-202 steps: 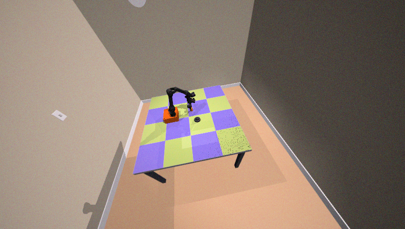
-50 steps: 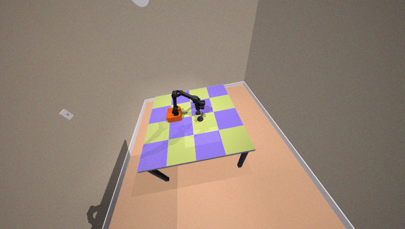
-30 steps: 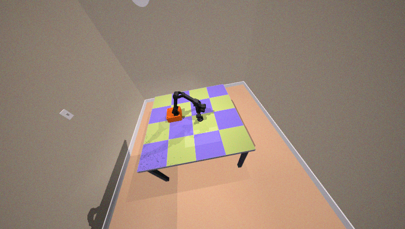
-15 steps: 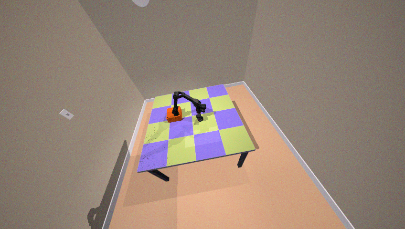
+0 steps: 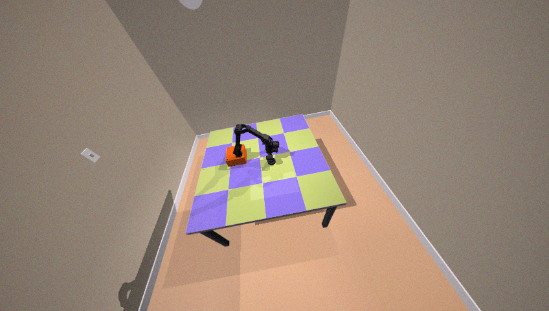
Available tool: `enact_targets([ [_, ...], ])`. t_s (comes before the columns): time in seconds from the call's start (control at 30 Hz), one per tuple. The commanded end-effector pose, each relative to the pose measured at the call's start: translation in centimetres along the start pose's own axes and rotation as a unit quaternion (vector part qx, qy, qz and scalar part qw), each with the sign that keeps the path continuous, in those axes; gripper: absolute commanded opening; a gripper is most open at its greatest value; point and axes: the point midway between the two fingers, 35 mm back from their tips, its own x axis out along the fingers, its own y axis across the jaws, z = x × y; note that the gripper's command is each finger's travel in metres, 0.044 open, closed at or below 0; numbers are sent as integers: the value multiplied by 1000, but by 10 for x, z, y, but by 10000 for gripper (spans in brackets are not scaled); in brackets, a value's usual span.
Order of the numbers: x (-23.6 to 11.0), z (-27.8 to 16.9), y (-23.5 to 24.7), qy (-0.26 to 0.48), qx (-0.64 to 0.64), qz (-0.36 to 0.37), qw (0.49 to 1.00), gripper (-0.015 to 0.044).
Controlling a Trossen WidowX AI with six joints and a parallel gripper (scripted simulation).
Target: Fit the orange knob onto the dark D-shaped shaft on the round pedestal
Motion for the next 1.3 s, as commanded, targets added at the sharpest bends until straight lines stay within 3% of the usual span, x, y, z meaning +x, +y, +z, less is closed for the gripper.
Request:
enact_targets([
  [0.0,-4,-2,0,0,-1,-1,1000,0],
  [0.3,-5,-1,0,0,-106,-1,994,0],
  [1.27,-4,-2,0,0,-119,-1,993,0],
])
